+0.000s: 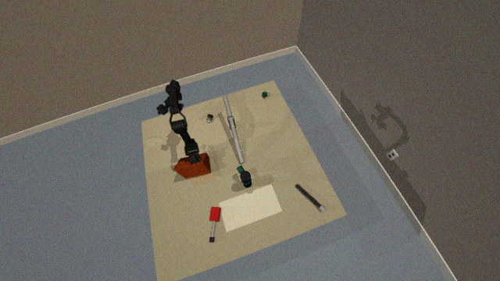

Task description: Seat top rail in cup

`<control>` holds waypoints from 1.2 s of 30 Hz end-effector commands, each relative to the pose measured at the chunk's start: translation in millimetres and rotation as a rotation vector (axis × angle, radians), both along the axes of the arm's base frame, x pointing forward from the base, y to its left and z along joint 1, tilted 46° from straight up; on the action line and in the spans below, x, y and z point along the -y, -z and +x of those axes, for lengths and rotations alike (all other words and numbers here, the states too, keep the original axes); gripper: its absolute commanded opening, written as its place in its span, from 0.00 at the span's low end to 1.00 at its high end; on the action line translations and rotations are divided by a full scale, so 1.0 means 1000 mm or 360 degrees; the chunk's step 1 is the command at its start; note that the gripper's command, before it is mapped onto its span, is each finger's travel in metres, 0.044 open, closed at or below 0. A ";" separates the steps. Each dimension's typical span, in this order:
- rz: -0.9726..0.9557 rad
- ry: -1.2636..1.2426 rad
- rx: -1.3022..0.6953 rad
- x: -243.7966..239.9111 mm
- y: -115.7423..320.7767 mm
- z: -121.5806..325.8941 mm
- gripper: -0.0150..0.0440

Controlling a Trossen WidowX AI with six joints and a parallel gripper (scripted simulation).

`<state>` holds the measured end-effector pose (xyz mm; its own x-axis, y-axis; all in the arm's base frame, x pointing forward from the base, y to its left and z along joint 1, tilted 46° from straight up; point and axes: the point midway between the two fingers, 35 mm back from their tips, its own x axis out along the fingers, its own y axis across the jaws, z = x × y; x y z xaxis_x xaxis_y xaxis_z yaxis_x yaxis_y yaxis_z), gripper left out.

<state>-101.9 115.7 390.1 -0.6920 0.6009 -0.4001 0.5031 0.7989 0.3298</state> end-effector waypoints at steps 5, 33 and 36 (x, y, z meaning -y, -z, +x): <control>0.0121 0.0122 0.0183 -0.041 0.013 0.027 1.00; 0.0343 0.0672 0.1622 -0.032 0.161 0.338 1.00; 0.0306 0.0699 0.1759 -0.004 0.179 0.359 1.00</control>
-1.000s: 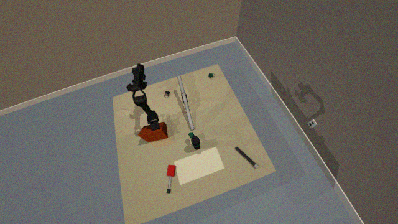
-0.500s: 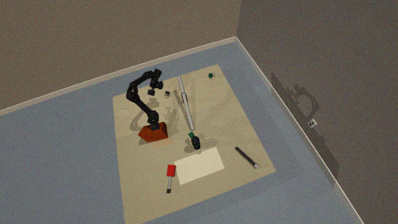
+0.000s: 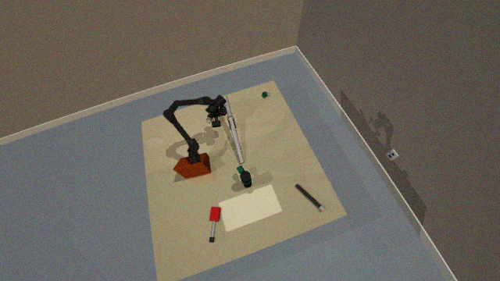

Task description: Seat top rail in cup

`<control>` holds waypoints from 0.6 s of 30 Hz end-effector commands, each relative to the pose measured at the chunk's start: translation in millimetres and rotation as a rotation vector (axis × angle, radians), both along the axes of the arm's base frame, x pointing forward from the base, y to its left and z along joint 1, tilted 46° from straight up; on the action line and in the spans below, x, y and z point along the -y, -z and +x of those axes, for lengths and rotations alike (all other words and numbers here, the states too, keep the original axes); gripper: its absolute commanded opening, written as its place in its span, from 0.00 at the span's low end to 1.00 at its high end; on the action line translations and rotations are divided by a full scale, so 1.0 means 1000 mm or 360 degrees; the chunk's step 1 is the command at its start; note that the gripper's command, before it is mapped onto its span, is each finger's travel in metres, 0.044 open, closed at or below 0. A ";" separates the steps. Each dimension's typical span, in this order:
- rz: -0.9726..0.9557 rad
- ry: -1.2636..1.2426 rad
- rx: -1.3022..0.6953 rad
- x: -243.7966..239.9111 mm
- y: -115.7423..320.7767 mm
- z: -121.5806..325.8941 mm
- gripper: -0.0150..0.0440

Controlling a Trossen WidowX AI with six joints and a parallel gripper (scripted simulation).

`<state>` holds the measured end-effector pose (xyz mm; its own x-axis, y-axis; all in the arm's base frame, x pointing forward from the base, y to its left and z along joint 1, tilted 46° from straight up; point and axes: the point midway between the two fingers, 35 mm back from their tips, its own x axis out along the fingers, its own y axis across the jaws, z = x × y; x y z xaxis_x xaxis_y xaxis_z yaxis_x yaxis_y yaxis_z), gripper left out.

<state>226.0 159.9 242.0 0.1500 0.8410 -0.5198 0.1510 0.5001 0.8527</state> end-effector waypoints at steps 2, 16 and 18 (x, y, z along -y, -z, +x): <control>-0.0081 0.0124 0.0244 0.061 0.043 0.043 1.00; -0.0402 0.0404 0.0775 0.220 0.127 0.056 1.00; -0.0436 0.0425 0.0812 0.231 0.134 0.052 1.00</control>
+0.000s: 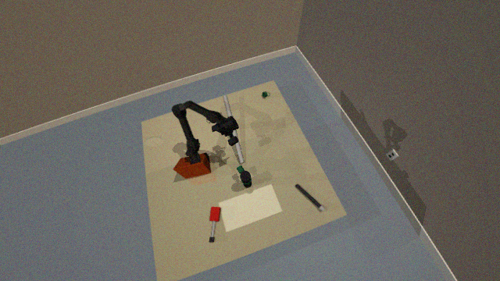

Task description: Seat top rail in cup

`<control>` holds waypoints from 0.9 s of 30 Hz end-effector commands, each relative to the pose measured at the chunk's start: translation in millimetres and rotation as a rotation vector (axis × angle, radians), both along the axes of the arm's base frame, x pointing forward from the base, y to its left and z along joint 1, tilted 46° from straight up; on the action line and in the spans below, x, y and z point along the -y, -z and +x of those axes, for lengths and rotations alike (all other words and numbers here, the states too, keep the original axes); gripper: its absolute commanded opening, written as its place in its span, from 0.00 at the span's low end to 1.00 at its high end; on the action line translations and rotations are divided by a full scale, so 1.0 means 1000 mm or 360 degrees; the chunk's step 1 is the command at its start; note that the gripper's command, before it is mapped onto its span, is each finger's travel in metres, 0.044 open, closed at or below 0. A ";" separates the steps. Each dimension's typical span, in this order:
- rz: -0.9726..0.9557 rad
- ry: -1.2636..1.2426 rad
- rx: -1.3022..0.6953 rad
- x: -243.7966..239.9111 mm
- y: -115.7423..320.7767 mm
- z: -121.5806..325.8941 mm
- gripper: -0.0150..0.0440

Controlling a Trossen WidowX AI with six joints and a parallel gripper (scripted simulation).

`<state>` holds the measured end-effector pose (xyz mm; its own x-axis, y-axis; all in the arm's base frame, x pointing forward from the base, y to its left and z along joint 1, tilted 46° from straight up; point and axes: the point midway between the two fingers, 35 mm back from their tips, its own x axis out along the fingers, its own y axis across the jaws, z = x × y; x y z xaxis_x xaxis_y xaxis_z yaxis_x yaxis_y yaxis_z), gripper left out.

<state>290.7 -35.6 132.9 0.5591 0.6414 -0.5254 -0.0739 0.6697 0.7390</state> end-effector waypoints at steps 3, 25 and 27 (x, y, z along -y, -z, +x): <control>-0.0088 0.0075 0.0111 0.037 0.025 -0.013 1.00; -0.1097 -0.0871 0.1144 0.109 0.116 -0.039 1.00; -0.1133 -0.0906 0.1196 0.115 0.127 -0.044 1.00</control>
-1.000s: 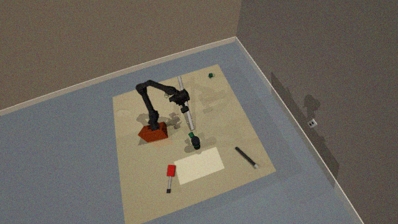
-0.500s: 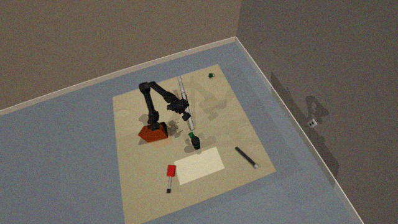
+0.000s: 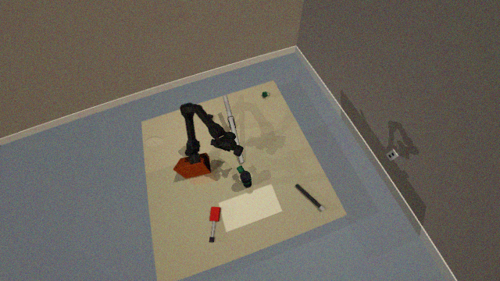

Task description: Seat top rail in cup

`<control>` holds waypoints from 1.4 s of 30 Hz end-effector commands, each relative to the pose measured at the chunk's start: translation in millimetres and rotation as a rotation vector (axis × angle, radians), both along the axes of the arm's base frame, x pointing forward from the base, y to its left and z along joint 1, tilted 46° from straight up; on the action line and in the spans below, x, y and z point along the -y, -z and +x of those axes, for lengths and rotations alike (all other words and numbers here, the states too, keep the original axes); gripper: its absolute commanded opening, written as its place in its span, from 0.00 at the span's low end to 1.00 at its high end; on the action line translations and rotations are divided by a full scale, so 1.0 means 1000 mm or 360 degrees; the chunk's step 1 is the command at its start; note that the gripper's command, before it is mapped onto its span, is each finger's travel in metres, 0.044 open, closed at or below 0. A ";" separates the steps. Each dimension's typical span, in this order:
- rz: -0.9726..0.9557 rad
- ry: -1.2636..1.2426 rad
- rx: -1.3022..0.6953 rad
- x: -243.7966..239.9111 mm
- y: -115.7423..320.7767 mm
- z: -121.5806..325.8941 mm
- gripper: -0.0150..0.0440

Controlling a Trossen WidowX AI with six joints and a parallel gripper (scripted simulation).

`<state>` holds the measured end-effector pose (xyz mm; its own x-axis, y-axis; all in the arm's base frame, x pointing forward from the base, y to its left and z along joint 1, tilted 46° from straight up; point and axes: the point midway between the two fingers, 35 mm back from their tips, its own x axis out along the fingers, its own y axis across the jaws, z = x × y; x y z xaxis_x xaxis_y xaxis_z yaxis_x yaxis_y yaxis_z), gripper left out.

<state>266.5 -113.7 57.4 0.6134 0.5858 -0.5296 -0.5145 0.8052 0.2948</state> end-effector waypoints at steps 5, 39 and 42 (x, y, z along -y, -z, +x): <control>-0.0654 -0.0593 0.0668 0.044 0.067 -0.029 1.00; -0.0988 -0.0876 0.1032 0.033 0.111 -0.035 1.00; -0.0985 -0.0874 0.1037 0.011 0.130 -0.032 1.00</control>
